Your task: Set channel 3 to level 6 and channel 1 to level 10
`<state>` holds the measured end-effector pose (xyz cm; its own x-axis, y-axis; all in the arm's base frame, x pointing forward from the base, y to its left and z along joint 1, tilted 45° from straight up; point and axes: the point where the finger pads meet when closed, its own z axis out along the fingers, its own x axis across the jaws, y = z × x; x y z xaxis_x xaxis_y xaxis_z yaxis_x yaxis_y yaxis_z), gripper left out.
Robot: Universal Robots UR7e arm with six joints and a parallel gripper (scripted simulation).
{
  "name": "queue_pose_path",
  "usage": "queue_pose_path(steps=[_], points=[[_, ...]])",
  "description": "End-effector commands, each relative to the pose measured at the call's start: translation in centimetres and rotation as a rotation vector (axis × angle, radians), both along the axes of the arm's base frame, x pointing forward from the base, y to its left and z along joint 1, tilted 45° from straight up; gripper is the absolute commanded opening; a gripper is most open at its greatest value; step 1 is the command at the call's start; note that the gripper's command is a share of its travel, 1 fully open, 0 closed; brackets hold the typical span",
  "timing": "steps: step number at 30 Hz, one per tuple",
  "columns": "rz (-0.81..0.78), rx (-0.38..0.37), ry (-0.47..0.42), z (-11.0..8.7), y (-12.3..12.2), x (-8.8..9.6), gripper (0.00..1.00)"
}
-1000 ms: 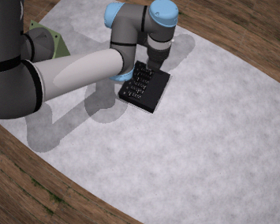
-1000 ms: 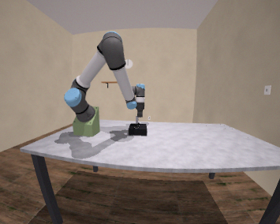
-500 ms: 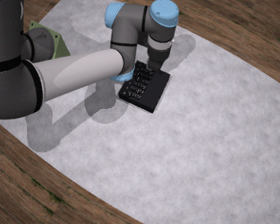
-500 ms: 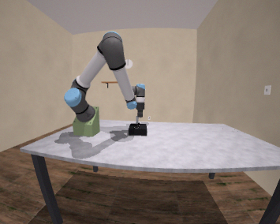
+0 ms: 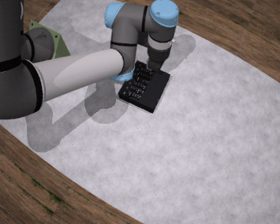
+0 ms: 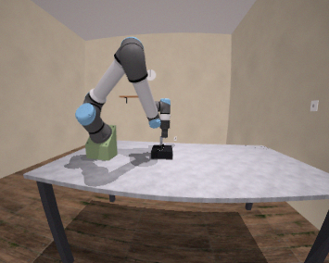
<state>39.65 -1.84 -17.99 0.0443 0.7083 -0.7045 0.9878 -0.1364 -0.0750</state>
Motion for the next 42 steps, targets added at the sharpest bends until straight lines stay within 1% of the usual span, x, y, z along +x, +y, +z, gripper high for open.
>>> queue_pose_path(steps=[1,33,42], points=[[-0.002,-0.001,-0.002,0.01,-0.12,0.19,0.0],[-0.002,-0.001,-0.002,0.0,-0.14,0.34,0.0],[-0.002,-0.001,-0.002,0.03,-0.08,-0.07,0.0]])
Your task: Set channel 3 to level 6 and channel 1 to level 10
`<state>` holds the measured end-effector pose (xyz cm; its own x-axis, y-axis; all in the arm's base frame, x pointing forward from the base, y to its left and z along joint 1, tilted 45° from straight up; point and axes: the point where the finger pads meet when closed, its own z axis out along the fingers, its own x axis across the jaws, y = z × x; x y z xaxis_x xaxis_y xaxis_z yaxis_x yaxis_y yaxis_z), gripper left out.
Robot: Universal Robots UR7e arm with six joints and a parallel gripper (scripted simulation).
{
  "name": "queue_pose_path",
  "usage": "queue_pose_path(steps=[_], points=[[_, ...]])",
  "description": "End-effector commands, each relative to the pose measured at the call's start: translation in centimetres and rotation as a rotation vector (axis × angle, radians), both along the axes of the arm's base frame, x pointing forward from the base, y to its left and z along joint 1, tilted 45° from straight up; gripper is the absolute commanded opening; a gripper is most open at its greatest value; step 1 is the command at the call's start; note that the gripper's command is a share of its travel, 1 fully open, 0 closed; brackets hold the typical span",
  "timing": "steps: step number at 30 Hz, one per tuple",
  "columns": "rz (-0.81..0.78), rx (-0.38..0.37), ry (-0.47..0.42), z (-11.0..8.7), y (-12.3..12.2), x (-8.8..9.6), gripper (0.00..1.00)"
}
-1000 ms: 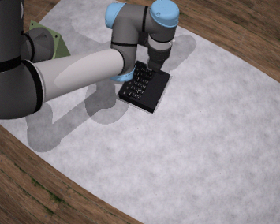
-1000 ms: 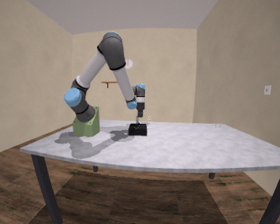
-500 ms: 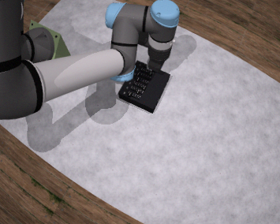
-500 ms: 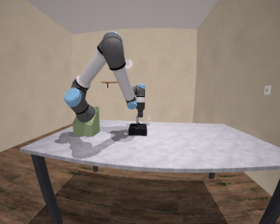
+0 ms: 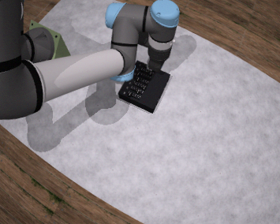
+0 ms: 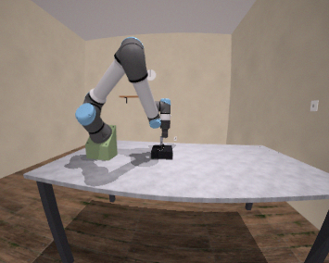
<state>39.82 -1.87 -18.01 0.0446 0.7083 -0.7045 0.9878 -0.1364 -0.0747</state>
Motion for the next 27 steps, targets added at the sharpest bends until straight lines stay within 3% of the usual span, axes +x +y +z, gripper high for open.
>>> queue_pose_path(steps=[1,14,27], points=[[-0.002,-0.001,-0.002,0.0,-0.1,-0.3,0.0],[-0.002,-0.001,-0.002,0.2,0.1,-0.4,0.0],[-0.002,-0.001,-0.002,2.3,2.2,0.1,0.0]])
